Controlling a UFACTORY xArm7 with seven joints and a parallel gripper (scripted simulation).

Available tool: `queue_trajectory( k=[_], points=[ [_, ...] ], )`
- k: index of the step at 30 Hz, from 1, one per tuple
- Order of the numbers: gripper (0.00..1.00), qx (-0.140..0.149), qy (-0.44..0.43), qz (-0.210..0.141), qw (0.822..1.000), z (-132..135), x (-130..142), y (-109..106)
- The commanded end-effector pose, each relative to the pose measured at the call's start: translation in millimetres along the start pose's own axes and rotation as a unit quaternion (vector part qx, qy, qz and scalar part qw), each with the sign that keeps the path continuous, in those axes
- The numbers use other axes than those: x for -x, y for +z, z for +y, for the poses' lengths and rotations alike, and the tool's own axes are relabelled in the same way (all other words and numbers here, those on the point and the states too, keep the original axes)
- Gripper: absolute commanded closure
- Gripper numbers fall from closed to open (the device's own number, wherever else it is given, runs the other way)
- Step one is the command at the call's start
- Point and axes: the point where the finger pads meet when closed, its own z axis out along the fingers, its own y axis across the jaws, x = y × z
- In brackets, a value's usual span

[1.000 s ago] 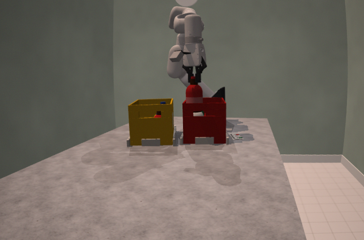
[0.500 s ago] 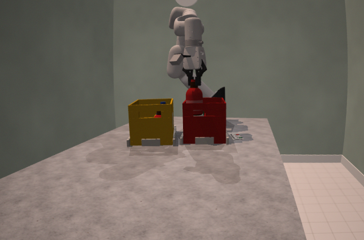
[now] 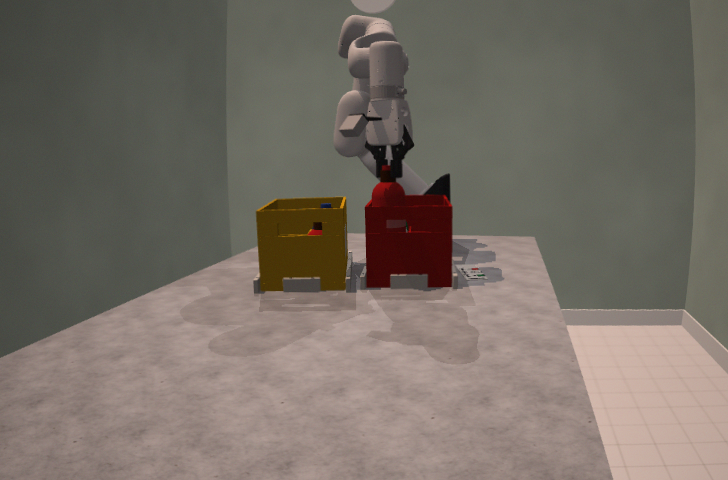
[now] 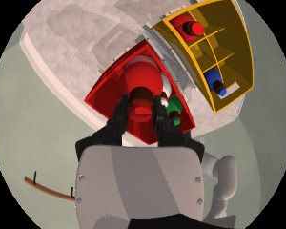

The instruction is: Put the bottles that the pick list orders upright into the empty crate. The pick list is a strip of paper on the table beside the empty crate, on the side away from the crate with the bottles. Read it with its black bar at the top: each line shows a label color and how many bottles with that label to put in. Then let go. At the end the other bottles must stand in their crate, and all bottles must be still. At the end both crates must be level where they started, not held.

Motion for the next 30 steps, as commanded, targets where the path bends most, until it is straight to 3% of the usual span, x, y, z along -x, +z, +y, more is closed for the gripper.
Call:
queue_trajectory(
  k=[1, 30],
  points=[
    [1.00, -0.002, 0.000, 0.002, 1.000, -1.5, -0.8, 0.7],
    [1.00, -0.002, 0.000, 0.002, 1.000, -1.6, -0.9, 27.8]
  ],
)
